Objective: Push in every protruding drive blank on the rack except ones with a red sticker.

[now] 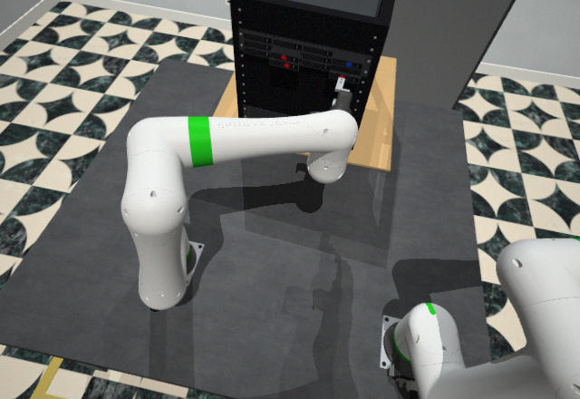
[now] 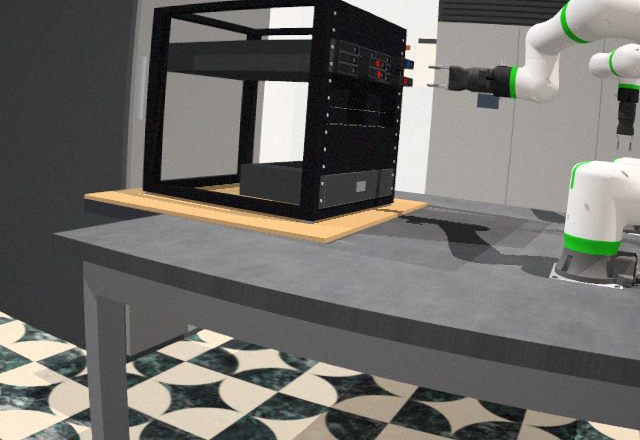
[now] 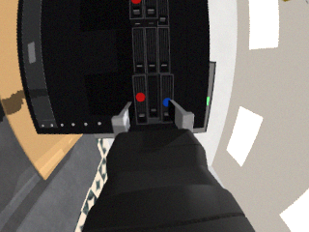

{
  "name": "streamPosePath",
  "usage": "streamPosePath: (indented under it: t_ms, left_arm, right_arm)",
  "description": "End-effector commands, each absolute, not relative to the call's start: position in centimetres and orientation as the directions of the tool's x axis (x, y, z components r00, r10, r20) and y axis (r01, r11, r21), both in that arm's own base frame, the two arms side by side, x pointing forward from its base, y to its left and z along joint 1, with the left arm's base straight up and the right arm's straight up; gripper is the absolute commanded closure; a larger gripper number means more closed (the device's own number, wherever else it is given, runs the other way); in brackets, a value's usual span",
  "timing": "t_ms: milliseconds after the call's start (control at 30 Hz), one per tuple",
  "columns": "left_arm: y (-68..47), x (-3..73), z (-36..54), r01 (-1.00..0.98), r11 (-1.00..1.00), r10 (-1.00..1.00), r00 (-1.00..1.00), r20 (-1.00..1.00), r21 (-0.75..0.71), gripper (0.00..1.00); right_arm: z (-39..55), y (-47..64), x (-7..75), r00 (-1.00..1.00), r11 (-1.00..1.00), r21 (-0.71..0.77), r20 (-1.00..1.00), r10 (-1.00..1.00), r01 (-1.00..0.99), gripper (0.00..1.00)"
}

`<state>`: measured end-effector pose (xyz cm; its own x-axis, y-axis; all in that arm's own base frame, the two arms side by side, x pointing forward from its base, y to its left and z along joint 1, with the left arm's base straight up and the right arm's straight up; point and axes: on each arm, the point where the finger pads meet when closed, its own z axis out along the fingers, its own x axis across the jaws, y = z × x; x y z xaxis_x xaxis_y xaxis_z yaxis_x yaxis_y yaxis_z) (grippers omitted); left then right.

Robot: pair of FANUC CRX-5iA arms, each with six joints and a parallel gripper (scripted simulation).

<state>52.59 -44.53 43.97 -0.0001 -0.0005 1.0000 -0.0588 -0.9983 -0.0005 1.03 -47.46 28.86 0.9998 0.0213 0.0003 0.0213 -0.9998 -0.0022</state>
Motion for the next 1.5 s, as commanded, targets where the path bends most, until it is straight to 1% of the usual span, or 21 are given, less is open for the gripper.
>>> streamPosePath:
  t_ms: [0, 467, 1467]
  left_arm:
    - [-45.5, 53.5, 44.1, -0.058, -0.998, 0.001, -0.001, 1.0, 0.001, 0.0]
    - [-47.6, 55.4, 44.1, -0.058, -0.998, 0.001, -0.001, 1.0, 0.001, 0.0]
    - [-47.7, 55.5, 44.1, -0.058, -0.998, 0.001, -0.001, 1.0, 0.001, 0.0]
  right_arm:
    - [29.0, -47.5, 1.0, 1.0, -1.0, 0.0, 0.0, 0.021, 0.021, 0.0]
    - [29.0, -47.5, 1.0, 1.0, -1.0, 0.0, 0.0, 0.021, 0.021, 0.0]
    - [29.0, -47.5, 1.0, 1.0, -1.0, 0.0, 0.0, 0.021, 0.021, 0.0]
